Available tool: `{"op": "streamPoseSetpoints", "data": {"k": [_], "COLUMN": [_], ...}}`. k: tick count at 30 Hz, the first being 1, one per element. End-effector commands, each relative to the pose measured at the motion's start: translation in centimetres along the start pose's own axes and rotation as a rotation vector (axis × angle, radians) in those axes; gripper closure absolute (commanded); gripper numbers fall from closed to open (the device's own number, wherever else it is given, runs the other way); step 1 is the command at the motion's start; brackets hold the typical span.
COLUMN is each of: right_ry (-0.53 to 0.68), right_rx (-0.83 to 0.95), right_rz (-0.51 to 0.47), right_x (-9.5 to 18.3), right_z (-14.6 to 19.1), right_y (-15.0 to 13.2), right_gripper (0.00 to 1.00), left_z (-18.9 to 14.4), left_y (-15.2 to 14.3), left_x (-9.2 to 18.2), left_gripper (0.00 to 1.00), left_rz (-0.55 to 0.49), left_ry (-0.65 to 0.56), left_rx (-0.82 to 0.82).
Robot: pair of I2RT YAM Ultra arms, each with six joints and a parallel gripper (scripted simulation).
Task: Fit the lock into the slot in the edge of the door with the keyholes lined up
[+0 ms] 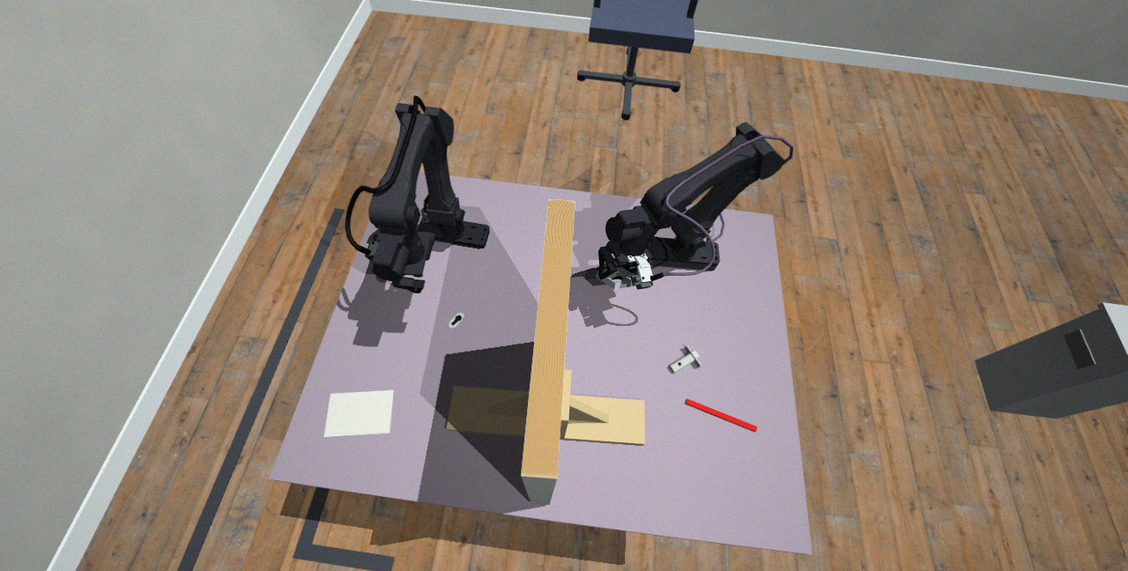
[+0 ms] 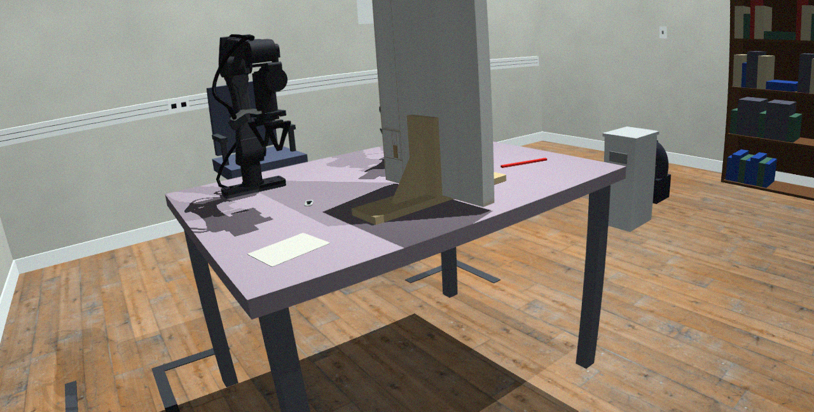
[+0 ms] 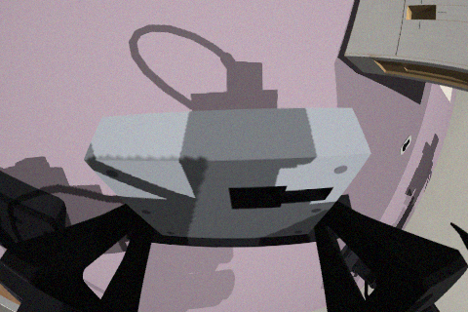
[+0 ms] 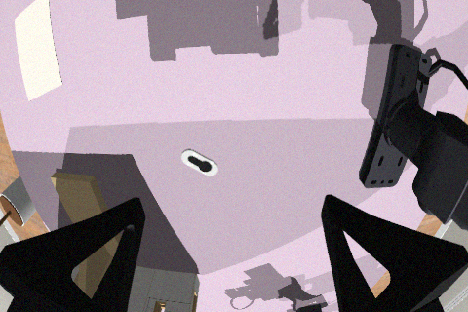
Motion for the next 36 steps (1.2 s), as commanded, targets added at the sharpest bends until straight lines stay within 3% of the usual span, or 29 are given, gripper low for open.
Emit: {"op": "streamPoseSetpoints", "data": {"k": [1,36], "right_ry": [0.003,0.003], "right_rx": [0.000,0.000], "right_rz": [-0.007,-0.007], "right_x": [0.30,0.30], "right_z": [-0.07,-0.07], "right_y": [-0.04,-0.04], "right_gripper": [0.00,0.00], "left_z": [-1.31,-1.22], "left_y": [0.18,-0.10], "left_x": [0.71,0.61], "left_gripper": [0.23,0.23], "left_rz": [-0.029,-0.142], "left_ry": [-0.090,-0.151], "left_rx": [-0.037,-0.248]}}
Point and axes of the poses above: on each arm, the point where the finger pads meet when closed, its own x axis back along the fingers, its own z axis across the jaws, y = z × x, the point moved 4 cm from there along x, back along the fingers, and after that the axes turned 6 degrees about x, right-handed, at the moved point
